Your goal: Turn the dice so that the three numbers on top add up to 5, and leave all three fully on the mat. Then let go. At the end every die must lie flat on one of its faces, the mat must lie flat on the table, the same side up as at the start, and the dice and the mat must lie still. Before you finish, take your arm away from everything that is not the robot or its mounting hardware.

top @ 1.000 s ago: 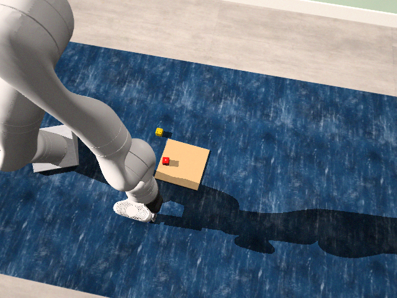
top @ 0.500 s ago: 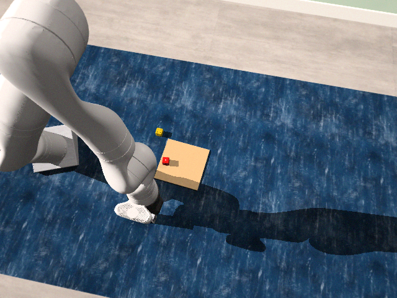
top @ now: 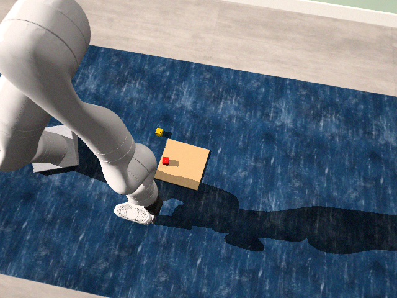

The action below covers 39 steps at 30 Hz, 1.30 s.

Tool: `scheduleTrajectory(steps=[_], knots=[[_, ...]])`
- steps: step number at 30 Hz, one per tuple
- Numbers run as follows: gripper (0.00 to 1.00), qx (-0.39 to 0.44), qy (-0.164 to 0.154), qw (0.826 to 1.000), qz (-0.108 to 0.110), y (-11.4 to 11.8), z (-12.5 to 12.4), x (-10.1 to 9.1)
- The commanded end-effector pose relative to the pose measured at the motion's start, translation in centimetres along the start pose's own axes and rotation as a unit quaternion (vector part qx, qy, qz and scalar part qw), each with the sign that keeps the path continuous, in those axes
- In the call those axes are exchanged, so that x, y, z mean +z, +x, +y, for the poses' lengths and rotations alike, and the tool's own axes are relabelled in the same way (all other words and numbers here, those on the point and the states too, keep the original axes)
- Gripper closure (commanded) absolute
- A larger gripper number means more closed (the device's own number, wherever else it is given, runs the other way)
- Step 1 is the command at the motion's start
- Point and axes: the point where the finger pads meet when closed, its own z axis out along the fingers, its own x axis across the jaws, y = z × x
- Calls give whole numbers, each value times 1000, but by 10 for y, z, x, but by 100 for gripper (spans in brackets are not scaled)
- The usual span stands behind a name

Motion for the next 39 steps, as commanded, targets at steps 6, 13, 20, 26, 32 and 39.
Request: scheduleTrajectory(steps=[6,13,20,26,32,39], knots=[[30,0,0,1000,0,0,0,0],[30,0,0,1000,0,0,0,0],[30,0,0,1000,0,0,0,0],[60,0,0,1000,0,0,0,0],[60,0,0,1000,0,0,0,0],[60,0,0,1000,0,0,0,0]])
